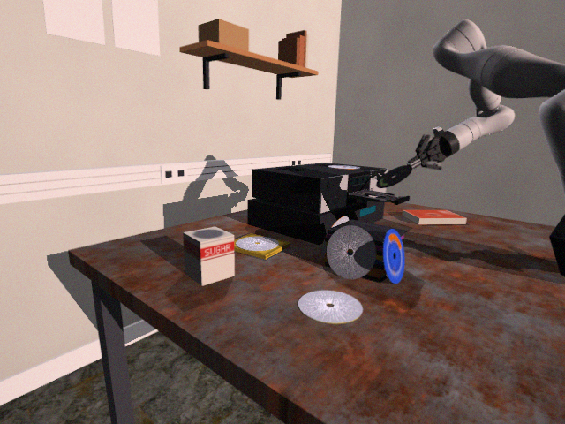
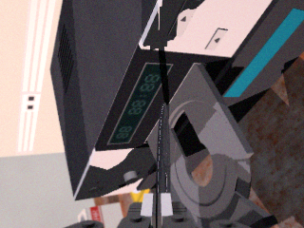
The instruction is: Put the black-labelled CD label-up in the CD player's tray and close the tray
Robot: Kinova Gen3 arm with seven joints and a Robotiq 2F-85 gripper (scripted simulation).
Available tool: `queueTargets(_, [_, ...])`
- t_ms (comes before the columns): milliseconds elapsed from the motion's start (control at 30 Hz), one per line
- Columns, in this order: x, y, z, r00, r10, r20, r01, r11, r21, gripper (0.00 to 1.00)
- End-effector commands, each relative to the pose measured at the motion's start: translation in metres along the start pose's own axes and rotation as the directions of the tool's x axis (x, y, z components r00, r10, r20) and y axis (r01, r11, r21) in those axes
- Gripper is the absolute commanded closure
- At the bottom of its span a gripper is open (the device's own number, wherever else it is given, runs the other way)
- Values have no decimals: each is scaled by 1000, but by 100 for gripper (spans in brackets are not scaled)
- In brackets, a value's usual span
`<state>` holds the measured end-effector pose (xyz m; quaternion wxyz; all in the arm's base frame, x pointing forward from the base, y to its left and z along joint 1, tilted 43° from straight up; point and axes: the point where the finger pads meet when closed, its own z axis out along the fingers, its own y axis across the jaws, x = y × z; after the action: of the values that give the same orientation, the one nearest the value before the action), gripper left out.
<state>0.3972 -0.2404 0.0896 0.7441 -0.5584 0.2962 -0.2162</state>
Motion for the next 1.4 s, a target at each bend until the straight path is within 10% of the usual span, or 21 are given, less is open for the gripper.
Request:
queueTargets(0, [0,3,-1,1000,3,-2,-3,1000,9,89])
queueTargets(1367, [0,5,-1,1000,3,-2,-3,1000,27,89])
